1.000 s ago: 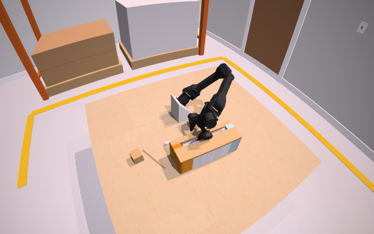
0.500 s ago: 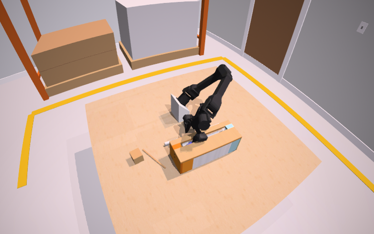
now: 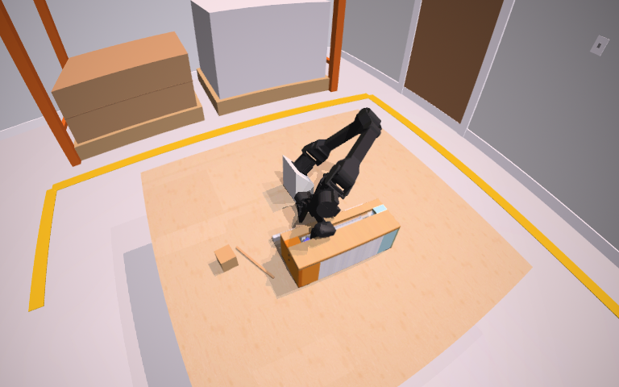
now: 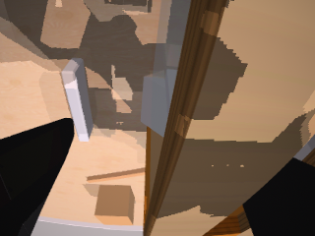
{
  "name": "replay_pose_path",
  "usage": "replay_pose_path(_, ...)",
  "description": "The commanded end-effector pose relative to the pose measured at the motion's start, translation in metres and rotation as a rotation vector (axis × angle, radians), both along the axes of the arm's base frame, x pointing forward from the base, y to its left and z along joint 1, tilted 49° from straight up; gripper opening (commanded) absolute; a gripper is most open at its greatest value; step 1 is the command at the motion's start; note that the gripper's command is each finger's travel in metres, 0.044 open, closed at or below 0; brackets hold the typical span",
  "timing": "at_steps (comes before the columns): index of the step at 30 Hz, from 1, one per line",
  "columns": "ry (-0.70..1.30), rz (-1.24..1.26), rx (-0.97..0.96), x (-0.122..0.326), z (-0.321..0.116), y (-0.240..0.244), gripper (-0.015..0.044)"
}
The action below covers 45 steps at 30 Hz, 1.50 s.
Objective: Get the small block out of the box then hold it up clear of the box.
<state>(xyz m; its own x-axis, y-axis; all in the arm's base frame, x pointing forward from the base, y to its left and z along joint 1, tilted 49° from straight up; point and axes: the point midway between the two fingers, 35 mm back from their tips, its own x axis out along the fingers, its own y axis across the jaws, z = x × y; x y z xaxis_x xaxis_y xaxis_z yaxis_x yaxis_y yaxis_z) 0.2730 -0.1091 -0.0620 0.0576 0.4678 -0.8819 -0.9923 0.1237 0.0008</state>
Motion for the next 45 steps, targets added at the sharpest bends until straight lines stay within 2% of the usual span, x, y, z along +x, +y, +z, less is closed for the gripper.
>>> replay_pose_path(1,0.003,0.007,-0.004,-0.002,-0.008,-0.006,0.0400)
replay_pose_path(12,0.003,0.007,-0.005,-0.003,-0.021,-0.018,0.0400)
replay_pose_path(20,0.019,-0.006,-0.007,-0.013,0.021,-0.062,0.0400)
replay_pose_path(33,0.011,-0.019,-0.010,-0.010,0.019,-0.061,0.0400)
replay_pose_path(34,0.021,-0.032,-0.012,-0.011,0.019,-0.062,0.0374)
replay_pose_path(37,0.136,-0.247,-0.001,-0.017,0.021,-0.064,0.0295)
replay_pose_path(38,0.181,-0.346,0.016,-0.018,0.020,-0.065,0.0285)
replay_pose_path(45,0.516,-1.019,0.152,-0.025,0.015,-0.070,0.0285)
